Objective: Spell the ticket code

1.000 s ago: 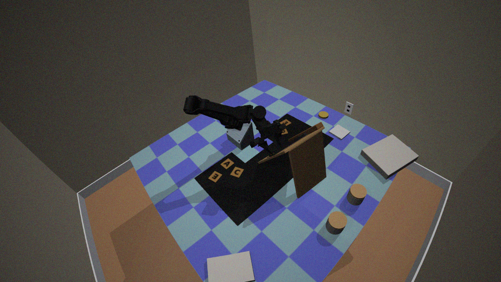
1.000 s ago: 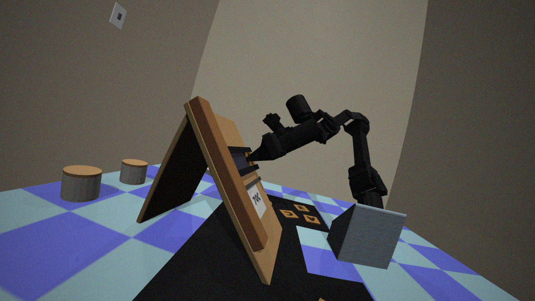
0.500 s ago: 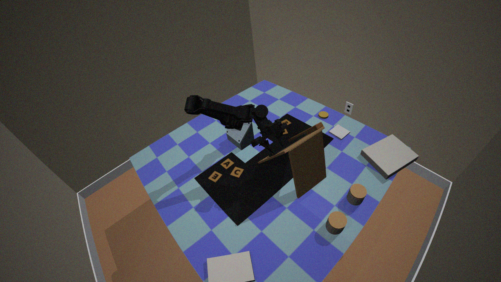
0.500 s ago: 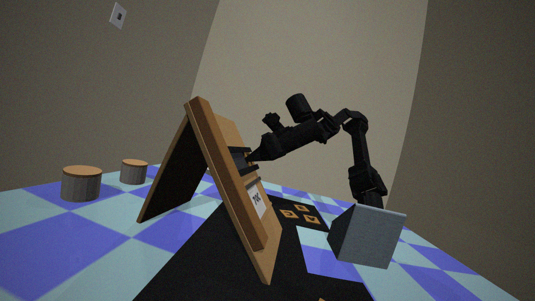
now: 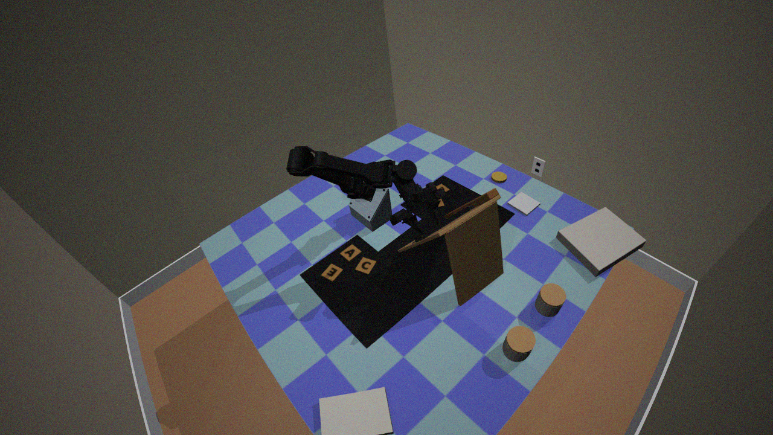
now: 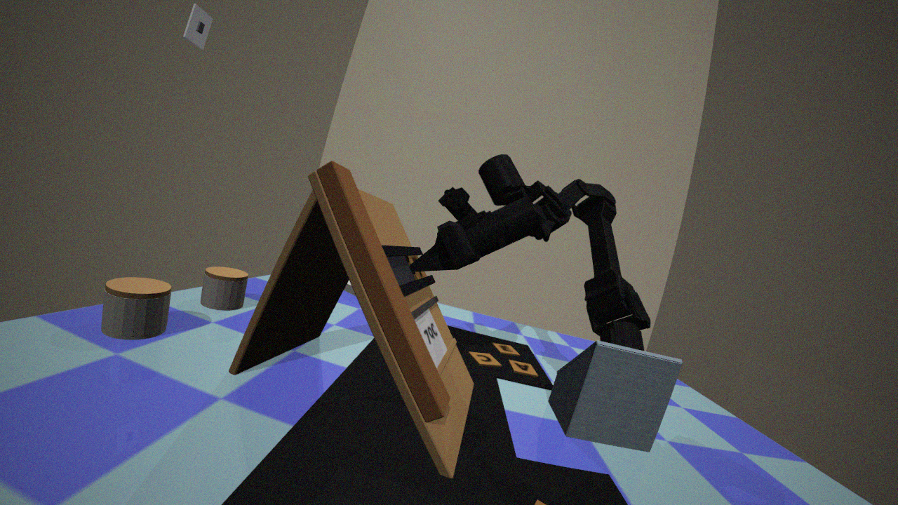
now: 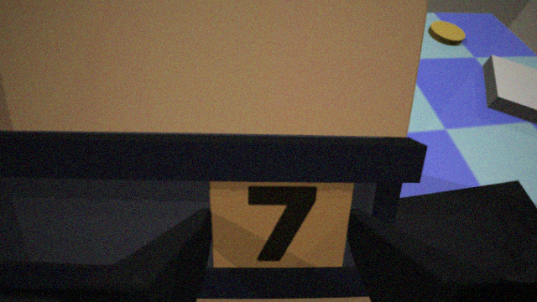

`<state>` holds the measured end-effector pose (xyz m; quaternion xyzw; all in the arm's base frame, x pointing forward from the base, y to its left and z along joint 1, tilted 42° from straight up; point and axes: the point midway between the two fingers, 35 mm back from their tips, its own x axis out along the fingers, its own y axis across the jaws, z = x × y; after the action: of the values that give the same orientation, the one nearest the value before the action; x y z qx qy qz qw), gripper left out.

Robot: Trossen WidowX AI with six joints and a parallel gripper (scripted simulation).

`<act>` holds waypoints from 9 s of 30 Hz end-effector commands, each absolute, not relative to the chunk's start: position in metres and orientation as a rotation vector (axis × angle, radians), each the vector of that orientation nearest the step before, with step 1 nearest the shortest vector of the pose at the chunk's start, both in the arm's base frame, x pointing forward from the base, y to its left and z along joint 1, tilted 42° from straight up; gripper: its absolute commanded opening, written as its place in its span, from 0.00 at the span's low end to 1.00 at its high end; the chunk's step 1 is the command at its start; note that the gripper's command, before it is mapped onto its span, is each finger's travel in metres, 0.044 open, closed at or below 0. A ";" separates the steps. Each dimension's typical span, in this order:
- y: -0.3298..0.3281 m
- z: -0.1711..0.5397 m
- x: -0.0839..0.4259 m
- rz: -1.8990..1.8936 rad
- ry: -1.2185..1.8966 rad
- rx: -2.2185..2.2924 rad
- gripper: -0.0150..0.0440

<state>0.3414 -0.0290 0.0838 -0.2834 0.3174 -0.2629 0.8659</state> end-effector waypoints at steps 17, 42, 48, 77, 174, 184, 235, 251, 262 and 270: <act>-0.020 0.075 0.346 -0.553 0.665 -0.592 0.25; -0.011 0.066 0.349 -0.552 0.665 -0.591 0.25; -0.008 0.064 0.350 -0.552 0.665 -0.591 0.25; 0.003 0.054 0.355 -0.552 0.665 -0.590 0.25; 0.039 0.022 0.368 -0.548 0.664 -0.587 0.34; 0.043 0.024 0.365 -0.551 0.664 -0.587 0.75; 0.062 0.030 0.343 -0.550 0.666 -0.586 0.75; 0.066 0.032 0.339 -0.550 0.666 -0.586 0.75; 0.067 0.034 0.338 -0.550 0.666 -0.586 0.75; 0.068 0.036 0.338 -0.550 0.666 -0.586 0.75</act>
<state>0.3373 0.0672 0.0332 -0.2828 0.3213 -0.2609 0.8653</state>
